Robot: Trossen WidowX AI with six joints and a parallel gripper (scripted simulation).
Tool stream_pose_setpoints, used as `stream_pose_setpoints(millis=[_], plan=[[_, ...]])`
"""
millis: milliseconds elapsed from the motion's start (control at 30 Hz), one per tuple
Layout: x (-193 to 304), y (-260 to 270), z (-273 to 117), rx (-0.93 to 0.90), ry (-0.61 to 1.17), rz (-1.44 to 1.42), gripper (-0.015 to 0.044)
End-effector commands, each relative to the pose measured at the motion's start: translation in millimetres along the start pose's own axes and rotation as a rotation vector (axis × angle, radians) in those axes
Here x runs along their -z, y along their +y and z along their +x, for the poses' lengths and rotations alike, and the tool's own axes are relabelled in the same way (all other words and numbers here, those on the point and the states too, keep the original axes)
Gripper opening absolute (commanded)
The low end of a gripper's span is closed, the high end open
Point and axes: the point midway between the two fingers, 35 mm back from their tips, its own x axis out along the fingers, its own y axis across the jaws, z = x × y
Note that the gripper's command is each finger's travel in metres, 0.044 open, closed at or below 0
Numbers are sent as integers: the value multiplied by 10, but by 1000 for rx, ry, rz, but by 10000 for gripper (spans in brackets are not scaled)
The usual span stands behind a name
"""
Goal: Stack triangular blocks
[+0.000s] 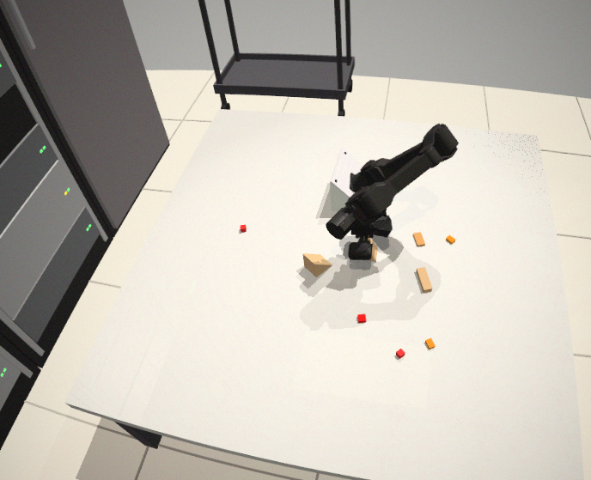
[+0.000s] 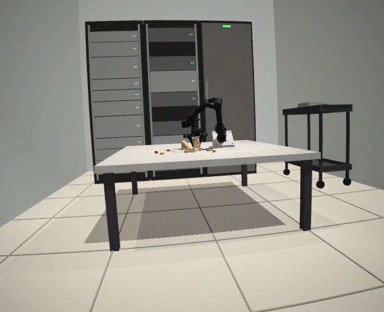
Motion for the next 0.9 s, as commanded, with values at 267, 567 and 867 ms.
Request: stream_pose_setpoints(millis=[267,567,867], plan=[[-213,12,-74,2,332,11,0],[-381,9,-84,1,567,12,0],[-545,8,-55,-1,800,14,0]])
